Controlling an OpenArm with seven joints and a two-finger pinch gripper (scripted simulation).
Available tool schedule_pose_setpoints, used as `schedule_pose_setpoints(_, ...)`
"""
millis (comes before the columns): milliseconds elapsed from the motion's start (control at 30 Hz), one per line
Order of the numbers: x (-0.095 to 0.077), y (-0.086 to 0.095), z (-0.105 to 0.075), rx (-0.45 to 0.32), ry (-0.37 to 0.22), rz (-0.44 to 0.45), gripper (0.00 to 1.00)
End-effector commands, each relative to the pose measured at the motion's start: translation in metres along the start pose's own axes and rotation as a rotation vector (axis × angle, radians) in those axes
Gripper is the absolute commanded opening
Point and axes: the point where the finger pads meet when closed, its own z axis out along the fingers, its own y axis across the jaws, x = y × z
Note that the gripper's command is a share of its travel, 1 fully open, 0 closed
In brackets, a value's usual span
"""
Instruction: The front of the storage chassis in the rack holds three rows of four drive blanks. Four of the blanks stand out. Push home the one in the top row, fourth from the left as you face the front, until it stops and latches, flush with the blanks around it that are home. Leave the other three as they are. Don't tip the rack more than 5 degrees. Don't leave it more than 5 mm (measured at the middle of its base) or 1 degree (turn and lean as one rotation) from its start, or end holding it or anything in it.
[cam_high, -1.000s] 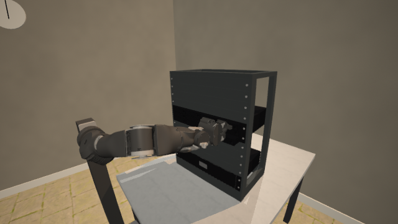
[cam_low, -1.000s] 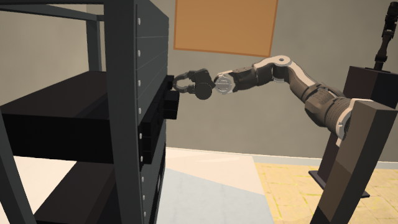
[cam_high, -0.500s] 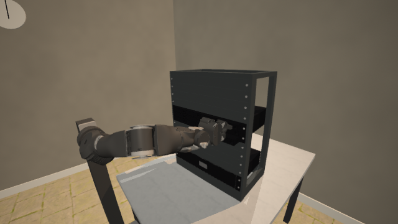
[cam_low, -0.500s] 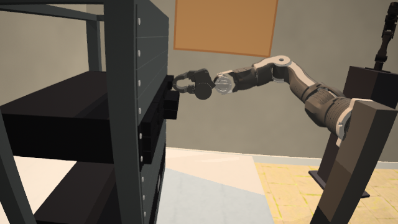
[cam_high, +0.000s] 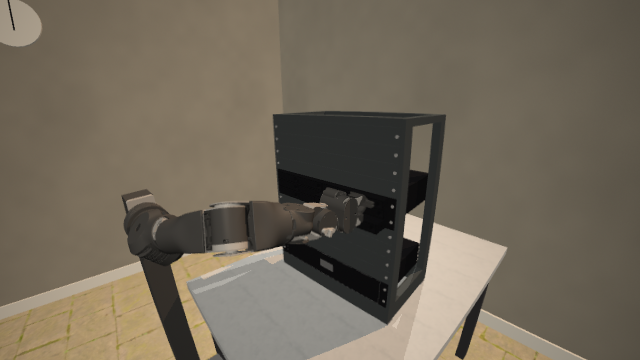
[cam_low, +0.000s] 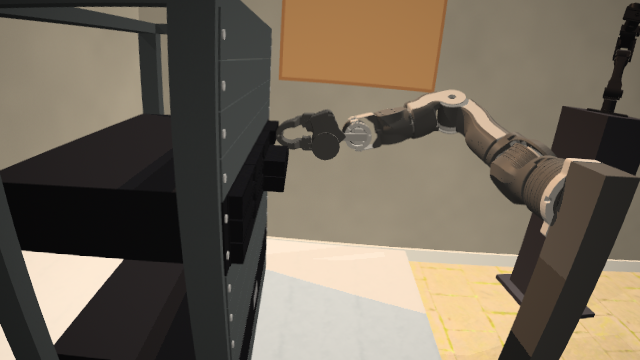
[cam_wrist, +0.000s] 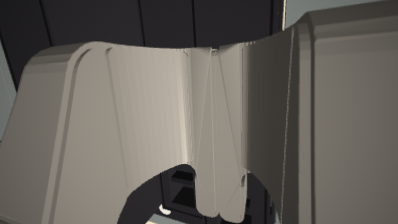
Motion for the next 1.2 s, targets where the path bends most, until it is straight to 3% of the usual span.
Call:
schedule_pose_setpoints(0,0.0063,0.0158,0.0032,-0.046,0.017,-0.004,0.0)
schedule_pose_setpoints(1167,0.0088,0.0182,0.0064,-0.045,0.019,-0.008,0.0)
